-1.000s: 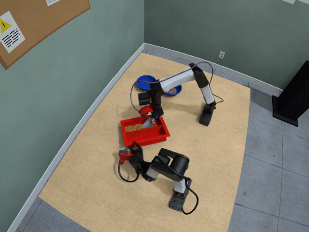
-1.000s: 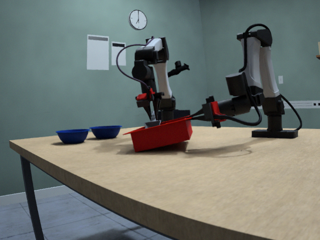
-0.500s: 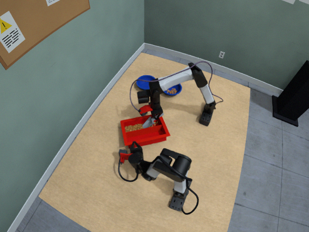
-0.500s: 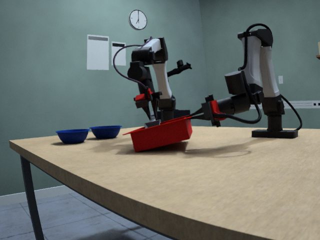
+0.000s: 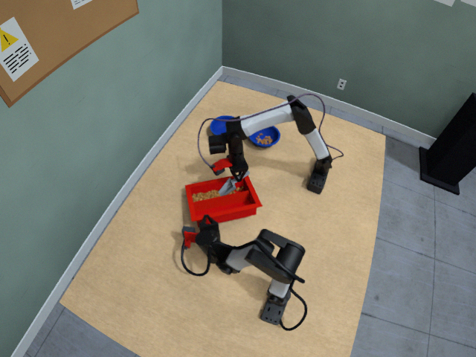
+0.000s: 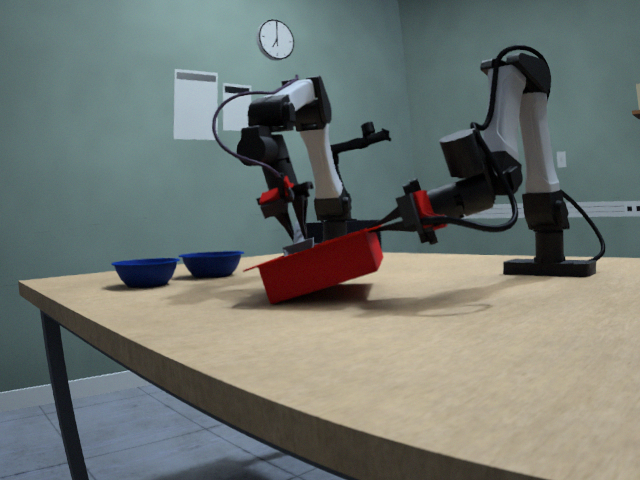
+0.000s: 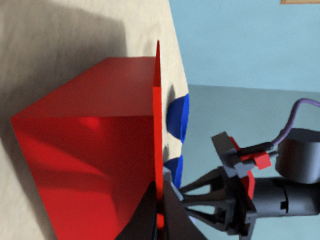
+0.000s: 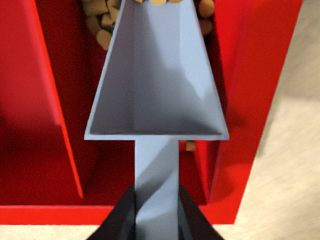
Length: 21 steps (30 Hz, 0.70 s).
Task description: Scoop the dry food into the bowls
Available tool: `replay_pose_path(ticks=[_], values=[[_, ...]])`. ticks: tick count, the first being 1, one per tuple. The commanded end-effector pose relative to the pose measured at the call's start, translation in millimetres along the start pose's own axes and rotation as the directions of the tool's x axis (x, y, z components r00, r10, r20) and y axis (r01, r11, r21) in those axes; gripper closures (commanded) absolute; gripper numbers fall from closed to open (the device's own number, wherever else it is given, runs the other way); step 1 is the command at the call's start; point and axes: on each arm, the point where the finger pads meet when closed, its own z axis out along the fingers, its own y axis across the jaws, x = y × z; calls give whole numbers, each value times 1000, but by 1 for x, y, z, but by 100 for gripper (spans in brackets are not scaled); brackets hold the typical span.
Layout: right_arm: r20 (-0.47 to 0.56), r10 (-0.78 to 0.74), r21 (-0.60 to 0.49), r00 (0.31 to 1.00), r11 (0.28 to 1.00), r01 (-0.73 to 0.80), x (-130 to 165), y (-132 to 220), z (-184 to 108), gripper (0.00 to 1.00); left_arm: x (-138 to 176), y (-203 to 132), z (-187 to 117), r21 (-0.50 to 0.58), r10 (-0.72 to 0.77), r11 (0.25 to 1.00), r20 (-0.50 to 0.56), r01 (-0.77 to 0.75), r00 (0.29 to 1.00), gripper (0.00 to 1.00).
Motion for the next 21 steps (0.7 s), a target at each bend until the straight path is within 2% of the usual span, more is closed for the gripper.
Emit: replay_pose_path(ticks=[1,5,6,7,8,9,10,11,12,13,14,15,17,21], values=[[23,0,-22,1000,1000,0,-6,-4,-8,100,-4,-26,3,20,74,997,7,-74,997,100],[47,-7,7,999,1000,7,-7,1,-19,100,-5,-38,1,70,106,992,7,-107,994,100],[109,-13,-33,994,999,16,-15,-1,-29,100,-4,-31,3,31,89,996,11,-89,996,100],[94,-14,-4,995,1000,15,-15,6,-26,100,-4,-30,4,17,79,997,8,-79,997,100],[41,-14,-33,999,999,15,-12,-8,-4,100,-3,-30,4,12,79,997,7,-79,997,100],[38,-6,-35,999,999,7,-7,-4,-13,100,-3,-31,4,8,81,997,8,-81,997,100],[13,1,-48,1000,999,0,-5,-6,-5,100,-4,-31,4,4,81,997,8,-81,997,100],[69,-15,-43,998,999,18,-7,-2,-25,100,-3,-32,5,0,82,997,8,-82,997,100],[16,-6,-62,1000,998,7,-5,-6,-7,100,-3,-33,5,-3,84,996,7,-84,996,100],[67,-13,-50,998,999,17,-6,-2,-25,100,-3,-34,5,-7,84,996,7,-84,996,100],[26,-2,-63,1000,998,3,-5,-7,-10,100,-3,-35,6,-11,85,996,7,-84,996,100],[66,-12,-58,998,998,16,-7,-4,-25,100,-3,-36,6,-15,85,996,7,-85,996,100],[26,0,-75,1000,997,2,-5,-9,-10,100,-3,-37,6,-23,85,996,7,-85,996,100],[26,7,-69,1000,998,-5,-5,-11,-10,100,-3,-46,7,6,106,994,3,-106,994,100]])
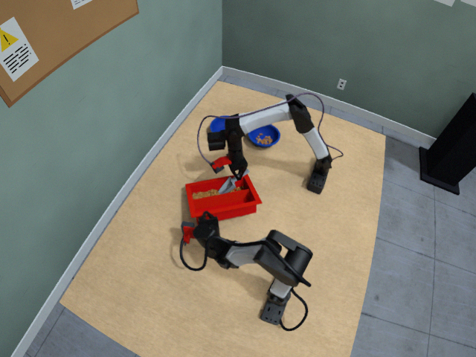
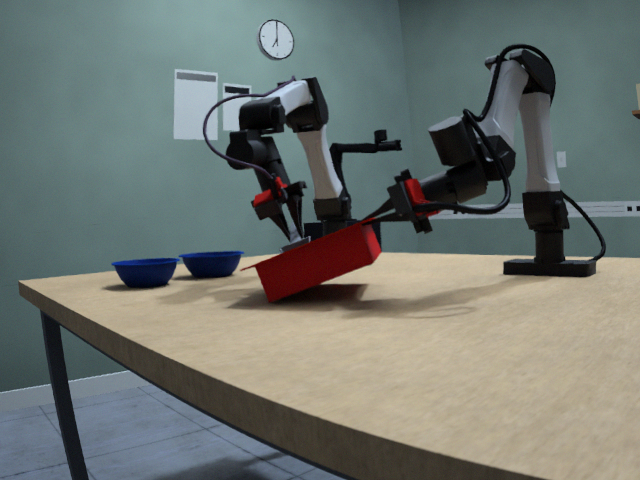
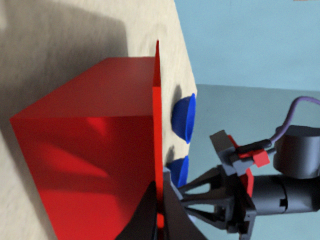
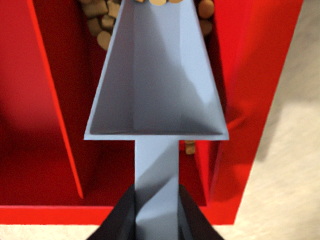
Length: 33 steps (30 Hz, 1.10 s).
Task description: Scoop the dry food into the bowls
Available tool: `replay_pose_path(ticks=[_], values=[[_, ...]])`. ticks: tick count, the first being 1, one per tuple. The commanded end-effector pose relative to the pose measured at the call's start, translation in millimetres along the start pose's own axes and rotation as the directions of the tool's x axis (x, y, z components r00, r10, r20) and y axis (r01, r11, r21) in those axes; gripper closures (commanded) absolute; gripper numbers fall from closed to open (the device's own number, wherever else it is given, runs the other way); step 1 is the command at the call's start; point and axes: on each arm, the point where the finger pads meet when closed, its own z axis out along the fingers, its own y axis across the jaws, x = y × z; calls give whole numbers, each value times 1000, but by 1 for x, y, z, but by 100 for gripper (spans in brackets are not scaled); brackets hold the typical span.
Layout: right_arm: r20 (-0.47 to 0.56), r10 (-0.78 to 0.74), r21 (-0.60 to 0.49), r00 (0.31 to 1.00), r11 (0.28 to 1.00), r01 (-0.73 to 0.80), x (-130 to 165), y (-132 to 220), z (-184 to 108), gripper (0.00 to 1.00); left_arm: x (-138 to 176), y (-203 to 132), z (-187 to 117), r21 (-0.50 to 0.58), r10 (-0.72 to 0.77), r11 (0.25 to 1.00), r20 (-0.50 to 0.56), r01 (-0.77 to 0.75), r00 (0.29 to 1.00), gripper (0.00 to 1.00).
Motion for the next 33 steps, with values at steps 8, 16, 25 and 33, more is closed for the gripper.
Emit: replay_pose_path(ticks=[8,16,25,33], values=[[80,-2,23,997,1000,0,-12,-1,-28,100,-5,-41,-2,90,113,989,14,-114,993,100],[80,-2,23,997,1000,0,-12,-1,-28,100,-5,-41,-2,90,113,989,14,-114,993,100],[80,-3,22,997,1000,1,-12,-1,-28,100,-5,-42,-2,90,114,989,15,-115,993,100],[84,-4,17,996,1000,2,-11,1,-19,100,-5,-42,-2,90,114,989,15,-115,993,100]])
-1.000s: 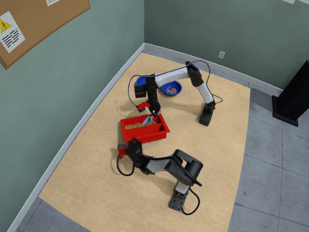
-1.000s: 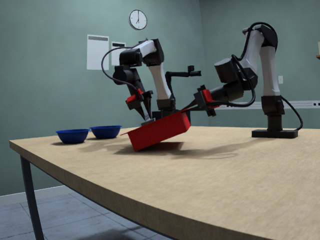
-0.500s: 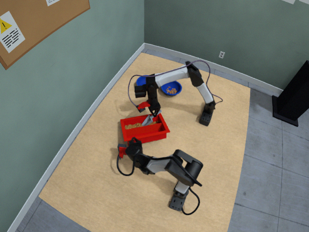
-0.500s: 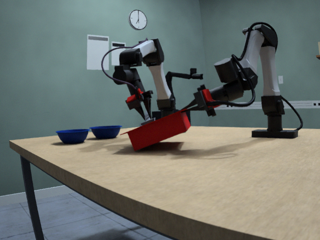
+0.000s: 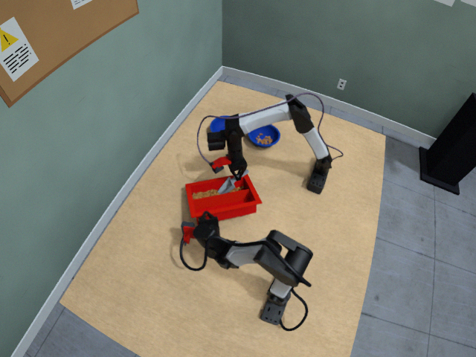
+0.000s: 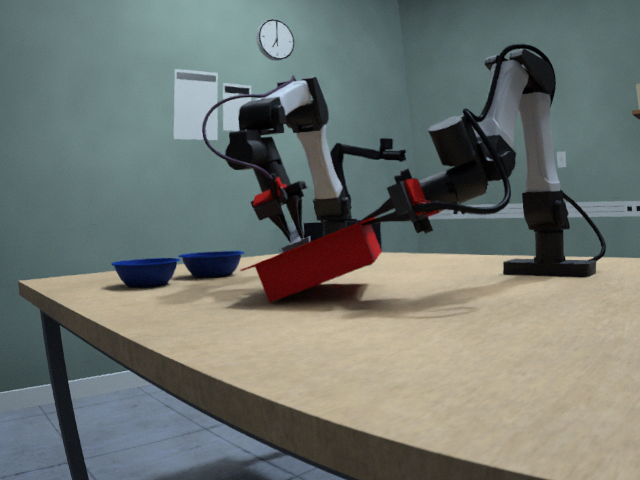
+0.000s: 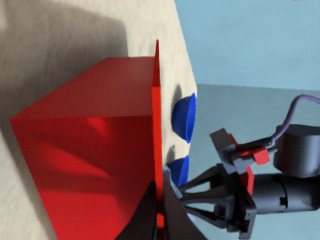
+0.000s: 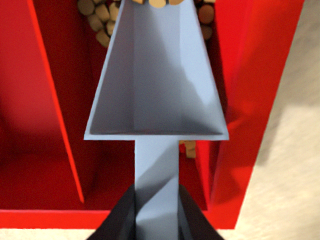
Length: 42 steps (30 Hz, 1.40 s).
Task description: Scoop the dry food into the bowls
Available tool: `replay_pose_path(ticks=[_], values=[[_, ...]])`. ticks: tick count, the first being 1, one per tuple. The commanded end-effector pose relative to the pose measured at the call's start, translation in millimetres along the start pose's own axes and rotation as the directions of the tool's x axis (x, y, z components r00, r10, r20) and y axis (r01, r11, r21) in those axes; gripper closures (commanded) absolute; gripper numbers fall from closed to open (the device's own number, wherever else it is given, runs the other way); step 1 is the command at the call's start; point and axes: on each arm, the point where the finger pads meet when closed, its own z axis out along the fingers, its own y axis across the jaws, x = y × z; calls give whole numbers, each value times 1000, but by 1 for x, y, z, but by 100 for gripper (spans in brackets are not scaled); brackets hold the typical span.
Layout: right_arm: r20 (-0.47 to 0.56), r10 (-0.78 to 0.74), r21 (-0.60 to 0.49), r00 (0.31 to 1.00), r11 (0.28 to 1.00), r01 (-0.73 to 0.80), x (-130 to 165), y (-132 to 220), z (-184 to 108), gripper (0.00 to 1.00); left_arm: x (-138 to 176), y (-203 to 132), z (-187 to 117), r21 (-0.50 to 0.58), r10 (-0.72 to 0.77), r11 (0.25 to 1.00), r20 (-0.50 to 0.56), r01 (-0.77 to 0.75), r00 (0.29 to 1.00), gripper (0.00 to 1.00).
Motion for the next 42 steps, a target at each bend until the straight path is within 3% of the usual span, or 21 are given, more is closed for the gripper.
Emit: replay_pose_path(ticks=[1,27,30,36,42], values=[[74,-6,22,997,1000,4,-9,1,-19,100,-6,-41,-2,91,111,990,15,-112,994,100],[241,-16,24,970,1000,10,-42,0,-4,100,-6,-42,-2,91,112,989,14,-112,994,100],[249,-30,34,968,999,22,-45,3,-14,100,-6,-42,-2,91,112,989,14,-112,994,100],[227,-23,30,974,999,17,-39,0,-7,100,-6,-41,-1,91,111,990,14,-112,994,100],[282,-15,25,959,1000,8,-47,-1,1,100,-6,-41,-1,91,110,990,14,-111,994,100]])
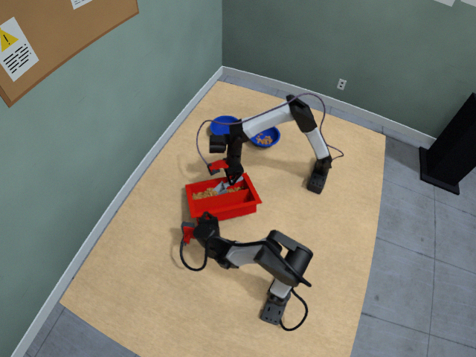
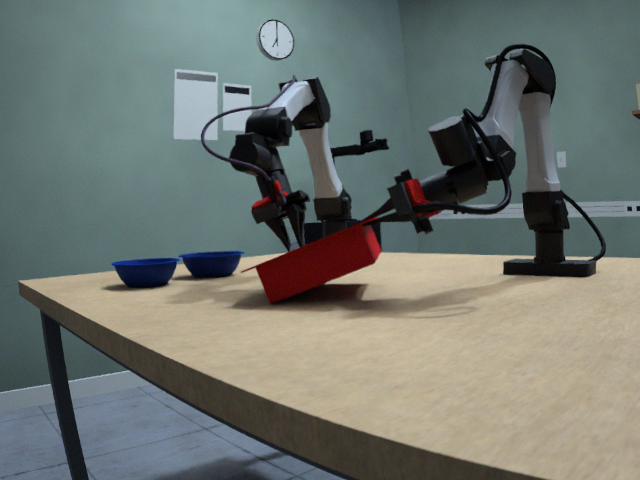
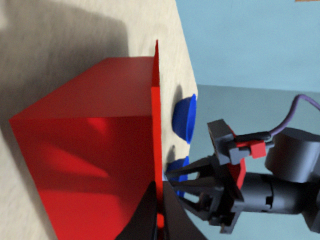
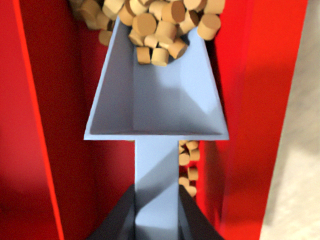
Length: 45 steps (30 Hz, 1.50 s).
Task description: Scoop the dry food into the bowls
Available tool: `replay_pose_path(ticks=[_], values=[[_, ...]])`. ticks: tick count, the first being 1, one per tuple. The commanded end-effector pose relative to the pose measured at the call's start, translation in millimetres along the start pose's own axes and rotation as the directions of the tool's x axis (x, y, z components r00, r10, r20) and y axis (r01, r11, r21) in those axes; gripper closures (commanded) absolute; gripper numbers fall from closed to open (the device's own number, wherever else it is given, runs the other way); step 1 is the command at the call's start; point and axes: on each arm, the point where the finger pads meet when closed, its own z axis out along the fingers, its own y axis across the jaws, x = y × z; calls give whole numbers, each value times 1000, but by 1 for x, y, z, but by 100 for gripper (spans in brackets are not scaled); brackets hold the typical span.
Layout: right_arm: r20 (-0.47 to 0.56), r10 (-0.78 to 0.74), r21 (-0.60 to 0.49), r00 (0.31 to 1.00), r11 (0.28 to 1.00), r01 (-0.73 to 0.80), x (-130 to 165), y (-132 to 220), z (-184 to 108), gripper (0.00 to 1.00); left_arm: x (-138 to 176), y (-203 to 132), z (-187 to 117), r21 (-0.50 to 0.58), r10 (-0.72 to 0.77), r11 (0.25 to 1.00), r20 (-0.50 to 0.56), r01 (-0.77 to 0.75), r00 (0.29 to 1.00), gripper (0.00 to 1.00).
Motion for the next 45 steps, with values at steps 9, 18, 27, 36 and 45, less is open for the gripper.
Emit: replay_pose_path(ticks=[9,18,27,36,45], values=[[138,-16,19,990,1000,13,-23,1,-10,100,-5,-42,-1,95,117,989,13,-118,993,100],[210,-12,22,978,1000,7,-33,-1,-1,100,-5,-42,-1,94,115,989,14,-116,993,100],[203,-4,25,979,1000,-1,-31,-7,-8,100,-5,-42,-1,94,115,989,14,-116,993,100],[221,-20,20,975,1000,16,-42,-1,-8,100,-6,-42,-1,93,113,989,15,-114,993,100],[302,-54,79,952,996,31,-37,4,-5,100,-6,-42,-1,93,113,989,16,-115,993,100]])
